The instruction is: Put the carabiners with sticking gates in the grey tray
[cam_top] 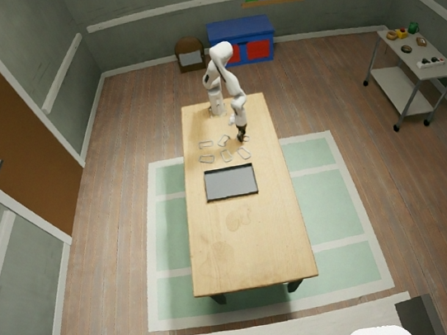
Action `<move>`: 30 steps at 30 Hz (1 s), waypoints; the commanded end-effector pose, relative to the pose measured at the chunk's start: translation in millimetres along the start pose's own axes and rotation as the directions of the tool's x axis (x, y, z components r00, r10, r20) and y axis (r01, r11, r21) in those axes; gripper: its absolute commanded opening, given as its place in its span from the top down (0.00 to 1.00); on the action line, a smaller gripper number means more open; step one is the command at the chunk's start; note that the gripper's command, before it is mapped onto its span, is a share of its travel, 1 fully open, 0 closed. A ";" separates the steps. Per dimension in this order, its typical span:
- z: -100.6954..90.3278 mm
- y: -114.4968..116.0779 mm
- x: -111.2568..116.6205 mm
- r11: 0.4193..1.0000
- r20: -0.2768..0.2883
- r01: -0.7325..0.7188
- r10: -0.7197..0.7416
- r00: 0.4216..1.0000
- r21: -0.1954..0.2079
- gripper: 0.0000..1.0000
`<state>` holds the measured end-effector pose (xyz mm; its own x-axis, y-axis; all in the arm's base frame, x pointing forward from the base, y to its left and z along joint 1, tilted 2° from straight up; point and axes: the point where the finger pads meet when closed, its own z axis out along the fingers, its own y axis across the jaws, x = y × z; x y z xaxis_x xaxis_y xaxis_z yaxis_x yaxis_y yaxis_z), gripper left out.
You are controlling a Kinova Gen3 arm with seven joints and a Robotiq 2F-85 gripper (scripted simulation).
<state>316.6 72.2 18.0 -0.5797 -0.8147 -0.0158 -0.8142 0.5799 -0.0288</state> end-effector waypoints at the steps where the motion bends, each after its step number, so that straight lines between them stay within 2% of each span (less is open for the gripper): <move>1: -0.3 -0.3 -0.3 1.000 0.001 0.000 0.000 1.000 0.001 0.29; 16: -0.3 -0.3 -0.3 1.000 0.001 0.000 0.000 1.000 0.001 0.29; 17: -1.1 0.3 -0.5 1.000 0.002 0.001 -0.001 1.000 0.001 0.33; 30: -1.1 0.3 -0.5 1.000 0.002 0.001 -0.001 1.000 0.001 0.33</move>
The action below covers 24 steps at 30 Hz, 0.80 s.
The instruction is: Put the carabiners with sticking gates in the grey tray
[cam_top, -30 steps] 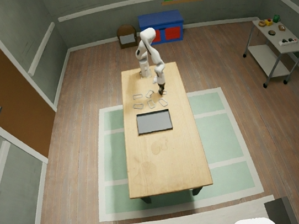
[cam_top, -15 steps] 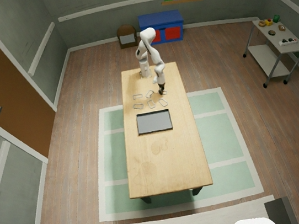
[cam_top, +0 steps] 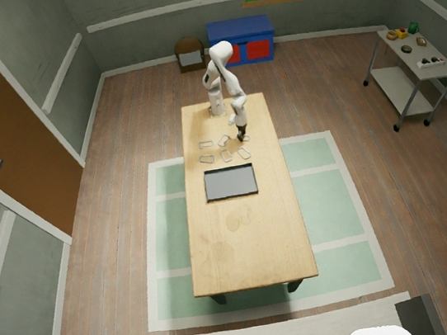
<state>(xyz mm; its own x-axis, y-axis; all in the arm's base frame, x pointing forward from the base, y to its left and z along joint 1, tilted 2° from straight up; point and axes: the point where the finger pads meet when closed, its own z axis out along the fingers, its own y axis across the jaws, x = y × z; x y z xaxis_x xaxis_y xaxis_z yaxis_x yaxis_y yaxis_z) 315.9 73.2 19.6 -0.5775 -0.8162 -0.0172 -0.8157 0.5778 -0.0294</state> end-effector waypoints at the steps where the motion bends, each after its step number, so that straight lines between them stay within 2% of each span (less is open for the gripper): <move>1: 0.5 -0.9 -0.1 1.000 0.000 -0.001 0.001 1.000 0.001 0.33; 3: 0.5 -0.9 -0.1 1.000 0.000 -0.001 0.001 1.000 0.001 0.33; 4: -0.3 -0.3 -0.3 1.000 0.001 0.000 0.000 1.000 0.001 0.37; 20: -0.3 -0.3 -0.3 1.000 0.001 0.000 0.000 1.000 0.001 0.37; 21: -1.1 0.1 -0.5 1.000 0.002 0.001 -0.001 1.000 0.001 0.41; 24: -1.1 0.1 -0.5 1.000 0.002 0.001 -0.001 1.000 0.001 0.41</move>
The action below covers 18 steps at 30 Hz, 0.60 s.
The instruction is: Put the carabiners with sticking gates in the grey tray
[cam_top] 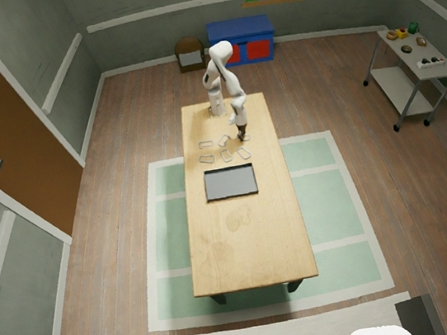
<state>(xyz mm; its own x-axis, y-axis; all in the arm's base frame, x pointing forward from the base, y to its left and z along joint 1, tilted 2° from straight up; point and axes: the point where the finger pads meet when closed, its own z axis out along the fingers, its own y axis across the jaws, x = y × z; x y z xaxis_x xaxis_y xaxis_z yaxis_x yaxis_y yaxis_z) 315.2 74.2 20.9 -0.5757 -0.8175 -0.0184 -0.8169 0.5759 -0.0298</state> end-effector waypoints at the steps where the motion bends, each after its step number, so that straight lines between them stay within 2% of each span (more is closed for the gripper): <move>1: 0.3 -1.0 -0.1 1.000 0.000 -0.001 0.001 1.000 0.001 0.41; 18: -0.5 -0.6 -0.4 1.000 0.001 0.000 0.000 1.000 0.002 0.43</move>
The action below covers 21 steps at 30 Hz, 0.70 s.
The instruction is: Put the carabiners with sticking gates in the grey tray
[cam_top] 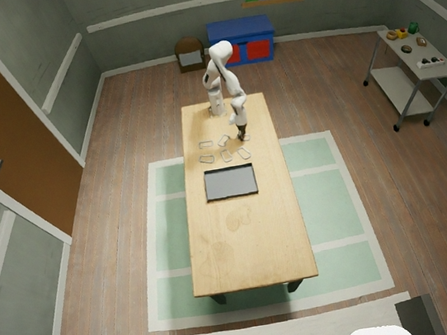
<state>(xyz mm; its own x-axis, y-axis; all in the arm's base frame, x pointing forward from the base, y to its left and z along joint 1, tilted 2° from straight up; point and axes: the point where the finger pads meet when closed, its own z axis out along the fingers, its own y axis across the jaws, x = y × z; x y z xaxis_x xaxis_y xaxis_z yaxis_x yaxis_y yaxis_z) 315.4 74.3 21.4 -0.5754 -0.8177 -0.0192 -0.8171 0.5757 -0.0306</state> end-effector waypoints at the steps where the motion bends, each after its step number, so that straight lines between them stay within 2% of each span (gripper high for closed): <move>1: 0.0 -0.5 -0.2 1.000 0.001 -0.001 0.001 1.000 0.001 0.43; 21: -0.4 -0.3 -0.3 1.000 0.001 0.000 0.000 1.000 0.001 0.43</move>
<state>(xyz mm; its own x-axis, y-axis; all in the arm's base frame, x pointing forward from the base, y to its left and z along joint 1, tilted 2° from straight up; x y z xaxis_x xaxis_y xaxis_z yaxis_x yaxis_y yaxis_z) 315.5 74.3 21.5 -0.5754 -0.8177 -0.0193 -0.8171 0.5757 -0.0308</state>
